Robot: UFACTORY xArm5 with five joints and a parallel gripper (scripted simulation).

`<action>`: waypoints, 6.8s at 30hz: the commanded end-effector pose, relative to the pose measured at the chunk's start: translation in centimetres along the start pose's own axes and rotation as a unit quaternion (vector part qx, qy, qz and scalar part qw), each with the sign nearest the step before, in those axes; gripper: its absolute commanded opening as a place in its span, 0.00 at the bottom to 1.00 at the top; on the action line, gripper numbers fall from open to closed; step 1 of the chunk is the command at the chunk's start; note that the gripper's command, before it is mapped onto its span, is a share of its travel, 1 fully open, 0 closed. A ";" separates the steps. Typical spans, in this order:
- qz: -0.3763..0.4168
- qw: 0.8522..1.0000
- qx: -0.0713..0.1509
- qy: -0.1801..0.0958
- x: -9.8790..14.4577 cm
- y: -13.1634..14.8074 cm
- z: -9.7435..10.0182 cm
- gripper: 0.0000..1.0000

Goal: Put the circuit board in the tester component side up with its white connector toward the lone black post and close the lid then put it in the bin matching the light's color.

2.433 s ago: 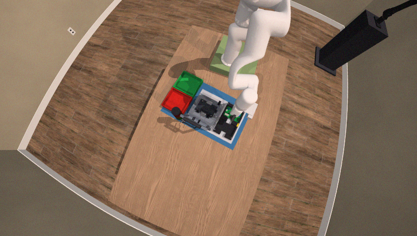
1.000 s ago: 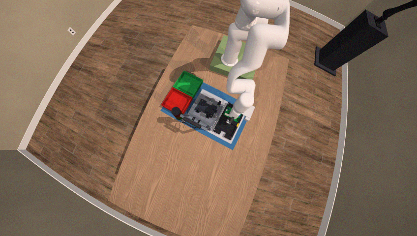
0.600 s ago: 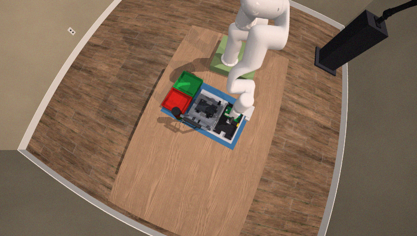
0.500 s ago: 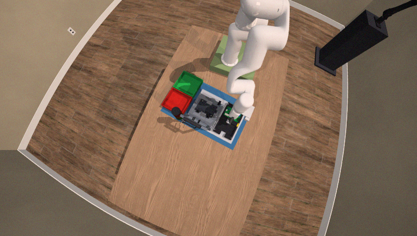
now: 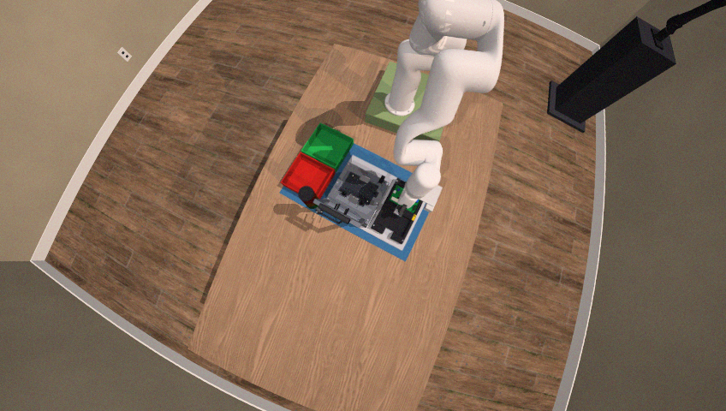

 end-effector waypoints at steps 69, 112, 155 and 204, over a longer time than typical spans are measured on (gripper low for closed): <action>0.000 1.000 0.001 0.001 -0.1 0.1 0.0 0.79; 0.000 1.000 0.001 0.001 -0.1 0.1 1.0 0.79; 0.000 1.000 0.001 0.001 0.1 0.2 8.5 0.79; 0.104 0.995 0.001 0.001 0.1 0.2 10.0 0.79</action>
Point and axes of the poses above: the point where the finger pads meet when closed, its own z axis back along the fingers, its own y axis across the jaws, x = y × z, the point moved 5 cm from there along z, back along the fingers, and after that the axes turned 9 degrees about -z, right-handed, at the moved point
